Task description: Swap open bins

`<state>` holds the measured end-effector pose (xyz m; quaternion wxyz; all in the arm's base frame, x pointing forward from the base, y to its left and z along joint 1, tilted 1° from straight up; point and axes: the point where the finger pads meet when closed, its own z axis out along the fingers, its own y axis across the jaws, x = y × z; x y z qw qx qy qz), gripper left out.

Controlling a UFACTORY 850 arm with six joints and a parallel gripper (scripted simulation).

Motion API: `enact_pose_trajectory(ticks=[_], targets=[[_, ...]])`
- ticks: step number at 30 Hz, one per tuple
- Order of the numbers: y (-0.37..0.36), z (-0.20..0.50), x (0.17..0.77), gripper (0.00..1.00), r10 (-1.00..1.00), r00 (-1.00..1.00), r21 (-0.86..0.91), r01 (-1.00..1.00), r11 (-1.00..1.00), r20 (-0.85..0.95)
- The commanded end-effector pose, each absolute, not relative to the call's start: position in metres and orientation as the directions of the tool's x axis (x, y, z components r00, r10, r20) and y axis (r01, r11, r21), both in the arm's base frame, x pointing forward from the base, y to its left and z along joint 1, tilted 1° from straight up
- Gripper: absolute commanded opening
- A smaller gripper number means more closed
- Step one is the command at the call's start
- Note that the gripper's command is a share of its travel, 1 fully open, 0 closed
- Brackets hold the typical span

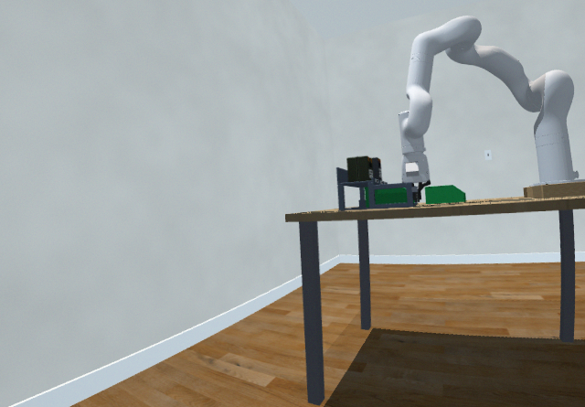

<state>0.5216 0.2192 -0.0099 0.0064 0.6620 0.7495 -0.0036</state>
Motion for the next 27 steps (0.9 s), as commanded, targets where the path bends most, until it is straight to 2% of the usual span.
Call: enact_pose_trajectory(ticks=[1, 27], targets=[[0.220, -0.009, 0.527, 0.00, 0.992, -0.124, 0.004, 0.992, 0.124, -0.014], [0.222, -0.009, 0.539, 0.00, 0.992, -0.124, 0.004, 0.992, 0.124, -0.014]])
